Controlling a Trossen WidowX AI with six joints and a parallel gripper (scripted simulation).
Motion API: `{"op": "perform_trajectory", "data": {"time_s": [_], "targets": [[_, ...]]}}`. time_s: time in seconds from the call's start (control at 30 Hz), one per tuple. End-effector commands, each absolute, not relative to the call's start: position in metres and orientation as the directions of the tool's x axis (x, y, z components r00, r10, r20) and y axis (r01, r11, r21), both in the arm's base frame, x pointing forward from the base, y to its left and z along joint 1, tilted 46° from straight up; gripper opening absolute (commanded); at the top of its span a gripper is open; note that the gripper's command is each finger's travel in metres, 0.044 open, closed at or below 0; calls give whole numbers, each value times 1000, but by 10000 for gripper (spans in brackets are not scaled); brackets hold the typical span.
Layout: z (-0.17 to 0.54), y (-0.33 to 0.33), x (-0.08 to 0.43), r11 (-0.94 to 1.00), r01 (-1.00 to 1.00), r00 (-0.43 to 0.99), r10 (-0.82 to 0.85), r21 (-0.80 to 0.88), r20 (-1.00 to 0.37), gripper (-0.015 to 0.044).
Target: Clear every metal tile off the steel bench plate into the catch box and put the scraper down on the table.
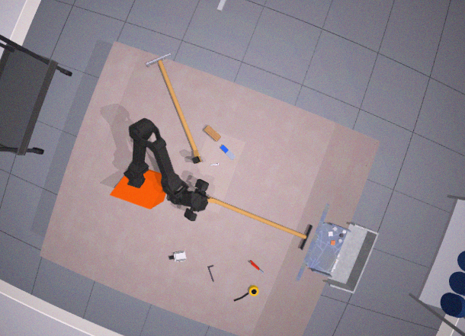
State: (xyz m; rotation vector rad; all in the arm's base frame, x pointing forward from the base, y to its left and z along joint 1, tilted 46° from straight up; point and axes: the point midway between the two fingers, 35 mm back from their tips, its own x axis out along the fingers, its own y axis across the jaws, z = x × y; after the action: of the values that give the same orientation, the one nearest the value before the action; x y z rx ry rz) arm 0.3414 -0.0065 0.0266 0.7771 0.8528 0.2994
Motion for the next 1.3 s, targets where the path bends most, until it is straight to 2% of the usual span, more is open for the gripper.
{"op": "perform_trajectory", "data": {"time_s": [0.0, 1.27], "targets": [[33, -5, 347, 692, 44, 644, 532, 721, -550, 0], [31, -11, 404, 690, 30, 647, 538, 723, -540, 0]]}}
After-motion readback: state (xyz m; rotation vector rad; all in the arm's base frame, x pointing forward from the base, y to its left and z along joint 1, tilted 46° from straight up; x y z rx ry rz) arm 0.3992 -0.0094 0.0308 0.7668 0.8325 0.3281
